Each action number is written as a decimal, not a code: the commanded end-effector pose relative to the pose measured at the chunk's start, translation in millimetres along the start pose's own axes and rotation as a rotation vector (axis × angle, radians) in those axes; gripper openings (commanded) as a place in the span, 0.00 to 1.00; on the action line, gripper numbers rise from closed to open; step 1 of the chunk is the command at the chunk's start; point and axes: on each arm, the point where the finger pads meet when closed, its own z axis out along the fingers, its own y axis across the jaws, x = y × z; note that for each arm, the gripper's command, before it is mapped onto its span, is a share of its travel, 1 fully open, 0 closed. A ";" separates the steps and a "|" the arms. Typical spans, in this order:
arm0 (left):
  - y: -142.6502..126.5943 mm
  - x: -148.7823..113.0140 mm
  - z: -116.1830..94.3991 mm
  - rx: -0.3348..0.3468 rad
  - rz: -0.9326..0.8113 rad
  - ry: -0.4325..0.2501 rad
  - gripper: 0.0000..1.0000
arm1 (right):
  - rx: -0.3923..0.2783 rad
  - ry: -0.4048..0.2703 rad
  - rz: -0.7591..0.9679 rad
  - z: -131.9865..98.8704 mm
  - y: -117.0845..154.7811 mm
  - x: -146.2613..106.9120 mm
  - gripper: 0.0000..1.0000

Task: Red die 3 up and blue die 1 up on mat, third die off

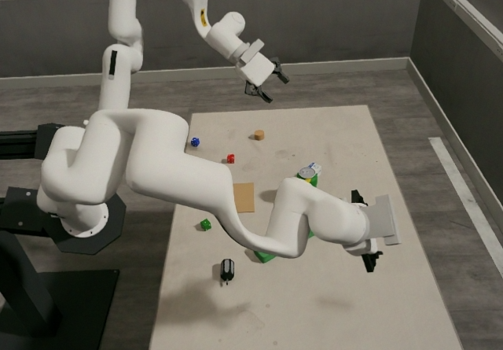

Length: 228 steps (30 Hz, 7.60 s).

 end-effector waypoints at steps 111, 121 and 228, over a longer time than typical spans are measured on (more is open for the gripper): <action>299.5 101.3 112.7 0.368 -1.948 -0.615 1.00 | -0.001 0.005 -0.002 -2.3 -0.7 2.2 1.00; 360.4 92.3 99.1 0.531 -2.097 -0.717 1.00 | -0.001 0.005 -0.002 -2.3 -0.7 2.2 1.00; 487.7 -2.4 132.5 0.828 -2.258 -0.830 1.00 | -0.001 0.005 -0.002 -2.3 -0.7 2.2 1.00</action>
